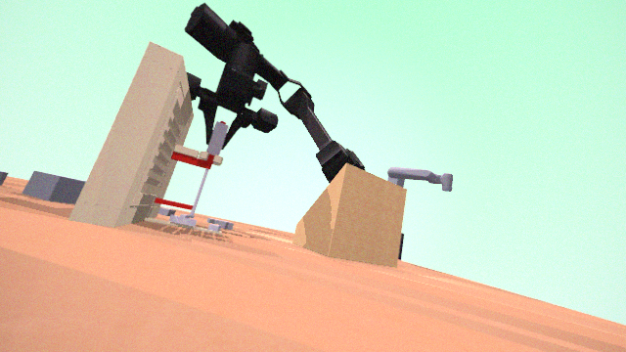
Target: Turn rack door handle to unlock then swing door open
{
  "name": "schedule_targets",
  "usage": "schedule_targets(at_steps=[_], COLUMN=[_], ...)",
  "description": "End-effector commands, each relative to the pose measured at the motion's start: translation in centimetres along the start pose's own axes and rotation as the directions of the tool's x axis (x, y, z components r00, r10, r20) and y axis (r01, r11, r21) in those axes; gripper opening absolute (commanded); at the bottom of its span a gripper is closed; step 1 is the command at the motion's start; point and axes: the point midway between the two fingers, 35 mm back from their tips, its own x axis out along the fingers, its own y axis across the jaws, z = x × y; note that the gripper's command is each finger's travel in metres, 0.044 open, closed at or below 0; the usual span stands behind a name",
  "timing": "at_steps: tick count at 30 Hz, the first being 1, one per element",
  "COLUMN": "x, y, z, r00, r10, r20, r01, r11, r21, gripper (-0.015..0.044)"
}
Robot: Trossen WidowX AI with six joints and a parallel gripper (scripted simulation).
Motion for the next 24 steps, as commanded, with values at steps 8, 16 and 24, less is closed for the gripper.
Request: schedule_targets(at_steps=[8,16,24], x=[0.0,0.0,0.0], y=[0.7,1.4,2.2], z=[0.6,1.1,1.8], r00=[1.000,1.000,1.000], r10=[0.001,0.001,0.001], r20=[0.003,0.003,0.003], r01=[-0.001,-0.002,-0.003], r11=[0.981,0.942,0.887], r21=[0.195,0.337,0.461], gripper=[0.0010,0.0010,0.0010])
